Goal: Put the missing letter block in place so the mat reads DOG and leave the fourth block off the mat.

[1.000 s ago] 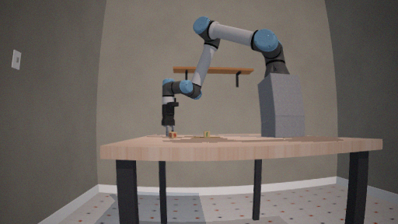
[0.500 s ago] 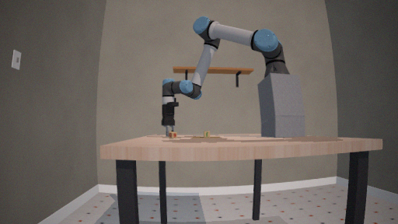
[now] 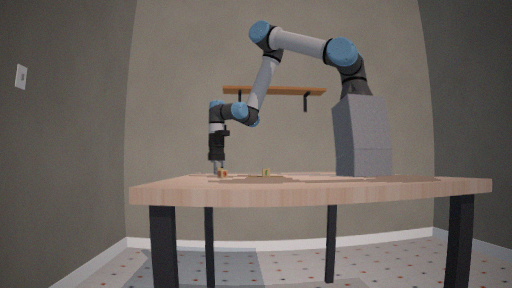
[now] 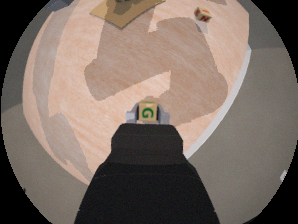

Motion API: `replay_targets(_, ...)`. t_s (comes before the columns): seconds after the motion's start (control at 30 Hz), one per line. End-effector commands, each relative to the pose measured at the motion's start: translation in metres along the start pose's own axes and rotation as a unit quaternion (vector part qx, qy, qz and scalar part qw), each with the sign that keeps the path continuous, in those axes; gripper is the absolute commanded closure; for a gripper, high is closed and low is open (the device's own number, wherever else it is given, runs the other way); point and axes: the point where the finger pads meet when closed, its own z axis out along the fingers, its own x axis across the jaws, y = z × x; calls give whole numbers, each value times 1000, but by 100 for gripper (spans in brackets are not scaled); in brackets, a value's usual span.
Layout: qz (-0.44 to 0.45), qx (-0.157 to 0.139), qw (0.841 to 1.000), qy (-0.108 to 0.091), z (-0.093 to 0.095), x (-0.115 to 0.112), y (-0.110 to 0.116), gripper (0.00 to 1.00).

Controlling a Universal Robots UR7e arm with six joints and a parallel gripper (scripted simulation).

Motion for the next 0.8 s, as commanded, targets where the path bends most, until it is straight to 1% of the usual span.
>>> replay_targets(0.0,0,-2,1000,1,-17,1,1,43)
replay_targets(0.17,0,-2,1000,1,-49,1,1,43)
replay_targets(0.23,0,-2,1000,1,-49,1,1,43)
replay_targets(0.37,0,-2,1000,1,-75,1,1,43)
replay_targets(0.47,0,-2,1000,1,-89,1,1,43)
replay_targets(0.57,0,-2,1000,1,-95,1,1,43)
replay_targets(0.77,0,-2,1000,1,-96,1,1,43)
